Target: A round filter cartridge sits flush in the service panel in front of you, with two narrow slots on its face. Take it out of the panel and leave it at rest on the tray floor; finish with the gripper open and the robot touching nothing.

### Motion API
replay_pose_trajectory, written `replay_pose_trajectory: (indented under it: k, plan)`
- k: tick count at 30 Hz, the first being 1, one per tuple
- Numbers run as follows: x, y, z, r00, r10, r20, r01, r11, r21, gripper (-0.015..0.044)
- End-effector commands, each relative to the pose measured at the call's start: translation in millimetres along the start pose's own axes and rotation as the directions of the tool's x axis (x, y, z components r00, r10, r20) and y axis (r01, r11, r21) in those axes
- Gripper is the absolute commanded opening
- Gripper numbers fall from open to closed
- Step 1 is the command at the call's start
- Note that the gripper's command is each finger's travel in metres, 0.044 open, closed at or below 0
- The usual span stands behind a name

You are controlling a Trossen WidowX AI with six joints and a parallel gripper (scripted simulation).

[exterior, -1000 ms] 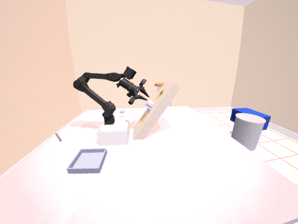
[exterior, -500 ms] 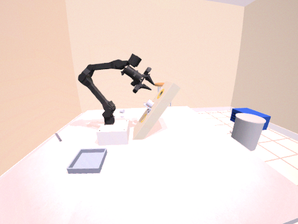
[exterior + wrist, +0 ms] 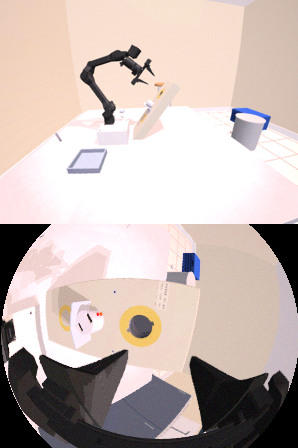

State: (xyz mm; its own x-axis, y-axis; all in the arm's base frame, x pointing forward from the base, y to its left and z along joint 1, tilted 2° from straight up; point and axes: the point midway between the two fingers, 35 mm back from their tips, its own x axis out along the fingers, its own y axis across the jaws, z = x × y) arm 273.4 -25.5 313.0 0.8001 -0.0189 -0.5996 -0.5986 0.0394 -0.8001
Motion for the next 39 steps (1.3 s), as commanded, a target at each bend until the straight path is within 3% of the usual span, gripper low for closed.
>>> replay_pose_trajectory:
  k: [1, 4, 8, 12, 14, 39]
  plan:
    - [16, 28, 2, 0.994, 0.110, 0.002, -0.102, 0.918, 0.383, 0.0305]
    - [23, 46, 3, 0.985, 0.174, 0.005, -0.138, 0.763, 0.631, 0.0305]
    - [30, 70, 5, 0.966, 0.259, 0.007, -0.130, 0.464, 0.876, 0.0305]
    - [36, 94, 7, 0.939, 0.342, 0.008, -0.048, 0.109, 0.993, 0.0305]
    - [37, 102, 7, 0.929, 0.369, 0.008, -0.005, -0.008, 1.000, 0.0305]
    - [58, 110, 7, 0.929, 0.371, 0.008, 0.000, -0.022, 1.000, 0.0305]
